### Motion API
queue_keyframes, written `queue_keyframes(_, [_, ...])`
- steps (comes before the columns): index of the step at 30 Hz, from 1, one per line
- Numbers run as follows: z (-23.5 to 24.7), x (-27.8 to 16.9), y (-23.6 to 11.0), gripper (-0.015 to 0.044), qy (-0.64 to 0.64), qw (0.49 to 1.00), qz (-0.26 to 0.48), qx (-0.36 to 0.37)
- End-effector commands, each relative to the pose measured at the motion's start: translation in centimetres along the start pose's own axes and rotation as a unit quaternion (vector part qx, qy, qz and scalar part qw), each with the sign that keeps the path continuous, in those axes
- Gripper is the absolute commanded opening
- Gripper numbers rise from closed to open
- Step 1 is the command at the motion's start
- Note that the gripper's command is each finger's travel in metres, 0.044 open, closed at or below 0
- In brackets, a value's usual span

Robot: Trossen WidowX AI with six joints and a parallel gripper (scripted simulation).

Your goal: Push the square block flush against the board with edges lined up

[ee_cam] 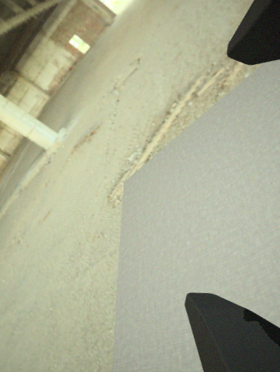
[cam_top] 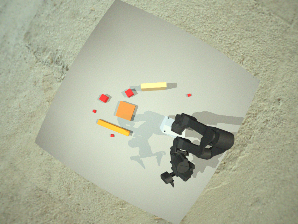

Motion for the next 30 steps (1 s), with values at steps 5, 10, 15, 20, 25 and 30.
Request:
queue_keyframes(5, [-0.8,0.1,0.0,0.0269,0.02,1.0,0.003,-0.016])
queue_keyframes(10, [-3.5,0.2,-0.3,0.0137,0.088,0.994,0.013,-0.069])
queue_keyframes(15, [-6.2,0.2,-0.8,0.0006,0.155,0.98,0.022,-0.12])
queue_keyframes(20, [-8.7,0.0,-1.7,0.0,0.22,0.961,0.029,-0.168])
queue_keyframes(25, [-11.2,-0.2,-3.0,0.0,0.285,0.933,0.035,-0.216])
queue_keyframes(30, [-13.6,-0.7,-4.7,0.0,0.348,0.899,0.04,-0.263])
Point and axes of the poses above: the point midway between the two fingers, 35 mm back from their tips, its own y axis out along the fingers, its own z axis across the jaws, x = y × z, the point moved 6 cm from there along -y, back along the fingers, and after that the axes turned 1 degree about y, right-handed, at the moved point
